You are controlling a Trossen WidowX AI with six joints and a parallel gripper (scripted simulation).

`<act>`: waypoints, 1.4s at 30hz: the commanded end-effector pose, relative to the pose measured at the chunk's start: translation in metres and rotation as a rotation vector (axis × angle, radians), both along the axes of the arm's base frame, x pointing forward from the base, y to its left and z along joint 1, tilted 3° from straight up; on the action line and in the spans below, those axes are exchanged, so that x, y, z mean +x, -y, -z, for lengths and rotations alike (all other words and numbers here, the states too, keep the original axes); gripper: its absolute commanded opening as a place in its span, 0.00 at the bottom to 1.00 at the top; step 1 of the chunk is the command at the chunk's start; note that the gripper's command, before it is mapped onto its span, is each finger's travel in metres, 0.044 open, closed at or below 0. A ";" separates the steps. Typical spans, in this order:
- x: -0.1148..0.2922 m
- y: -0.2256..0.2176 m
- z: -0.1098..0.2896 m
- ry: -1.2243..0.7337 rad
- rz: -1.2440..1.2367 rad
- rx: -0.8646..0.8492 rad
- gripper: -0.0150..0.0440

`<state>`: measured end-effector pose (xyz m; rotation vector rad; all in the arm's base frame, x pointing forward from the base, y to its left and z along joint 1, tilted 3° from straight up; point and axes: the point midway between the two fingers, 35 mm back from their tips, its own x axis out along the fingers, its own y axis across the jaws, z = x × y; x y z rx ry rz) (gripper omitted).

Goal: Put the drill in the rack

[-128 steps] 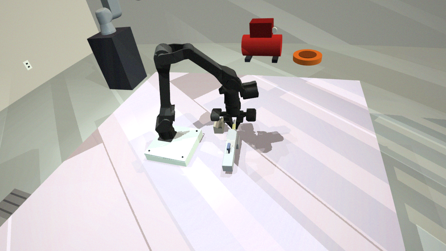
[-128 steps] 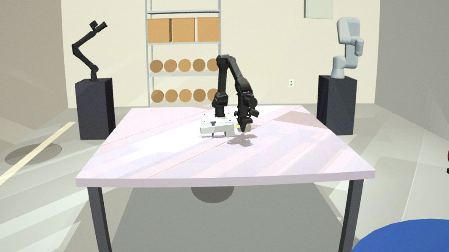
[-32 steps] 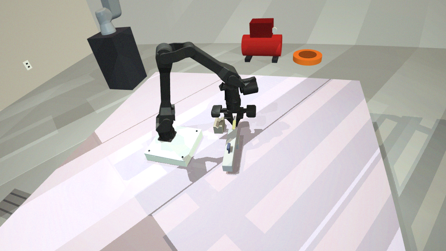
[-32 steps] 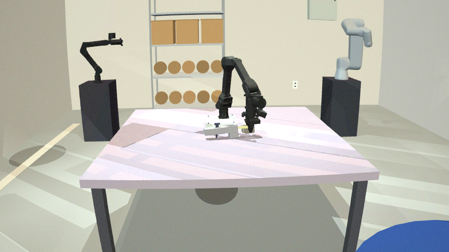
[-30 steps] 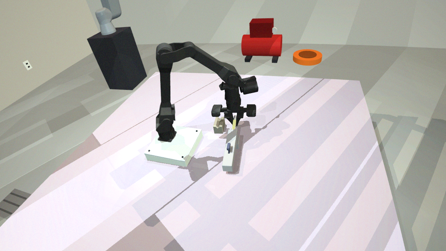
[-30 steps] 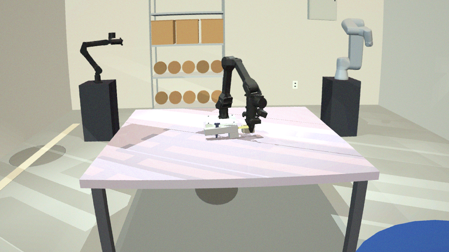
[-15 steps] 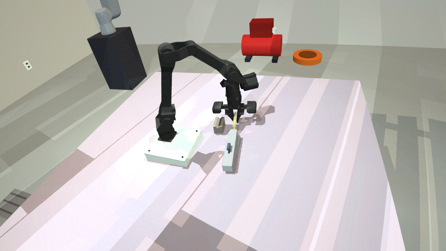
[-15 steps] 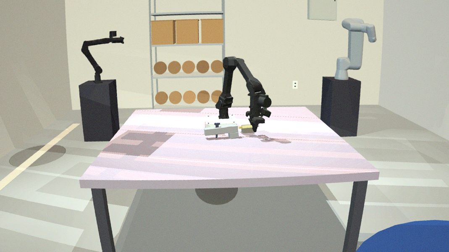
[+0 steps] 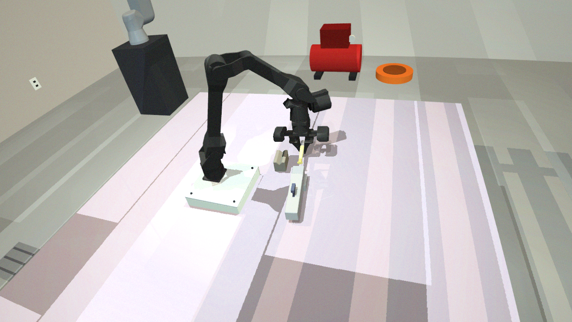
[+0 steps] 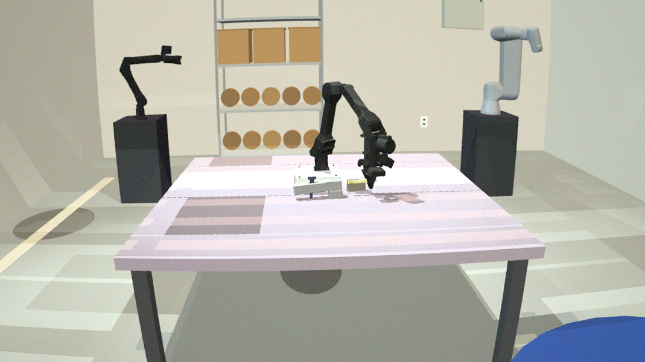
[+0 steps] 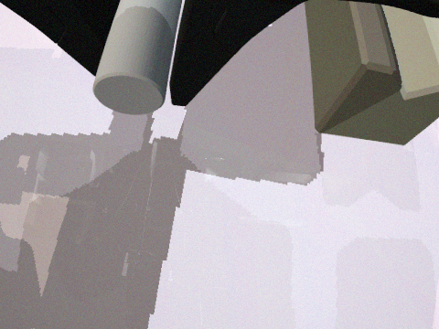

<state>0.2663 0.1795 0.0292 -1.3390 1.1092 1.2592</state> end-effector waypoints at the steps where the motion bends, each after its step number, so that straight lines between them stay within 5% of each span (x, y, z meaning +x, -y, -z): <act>1: 0.000 0.000 -0.003 0.004 0.006 -0.002 0.25; 42: -0.005 0.000 -0.010 0.003 0.006 -0.002 0.25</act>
